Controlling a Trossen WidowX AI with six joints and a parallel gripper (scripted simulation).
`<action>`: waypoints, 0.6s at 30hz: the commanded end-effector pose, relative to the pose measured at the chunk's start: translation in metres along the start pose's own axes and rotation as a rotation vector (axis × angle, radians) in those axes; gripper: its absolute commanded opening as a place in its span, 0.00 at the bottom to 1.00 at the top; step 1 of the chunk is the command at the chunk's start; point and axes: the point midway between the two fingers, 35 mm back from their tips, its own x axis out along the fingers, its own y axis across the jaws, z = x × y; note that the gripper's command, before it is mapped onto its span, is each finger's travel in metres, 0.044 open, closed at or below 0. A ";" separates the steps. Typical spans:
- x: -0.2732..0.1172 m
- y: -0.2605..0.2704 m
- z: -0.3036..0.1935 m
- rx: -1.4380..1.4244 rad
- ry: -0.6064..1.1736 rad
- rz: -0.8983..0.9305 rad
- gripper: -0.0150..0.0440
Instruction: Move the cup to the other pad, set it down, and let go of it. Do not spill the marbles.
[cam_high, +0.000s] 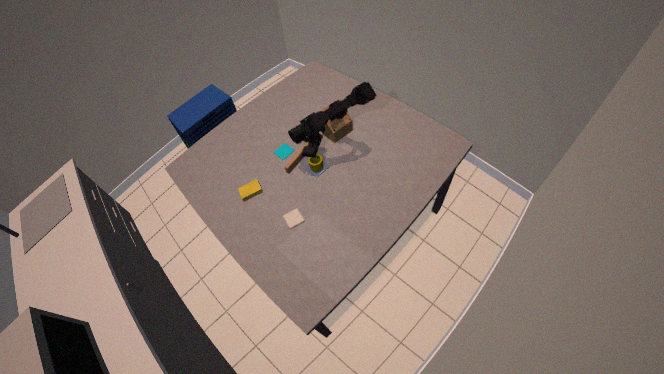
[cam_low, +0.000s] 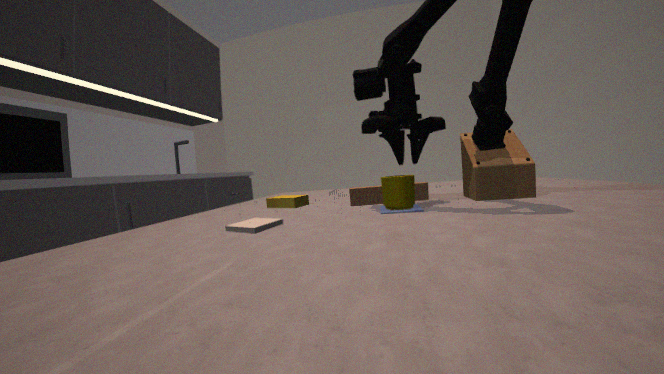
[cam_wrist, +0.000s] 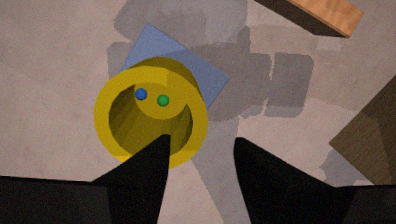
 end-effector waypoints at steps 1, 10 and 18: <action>0.005 0.001 0.000 0.004 0.003 0.001 0.54; 0.020 0.001 0.001 0.003 0.002 0.000 0.54; 0.033 0.001 0.001 0.003 0.002 0.001 0.54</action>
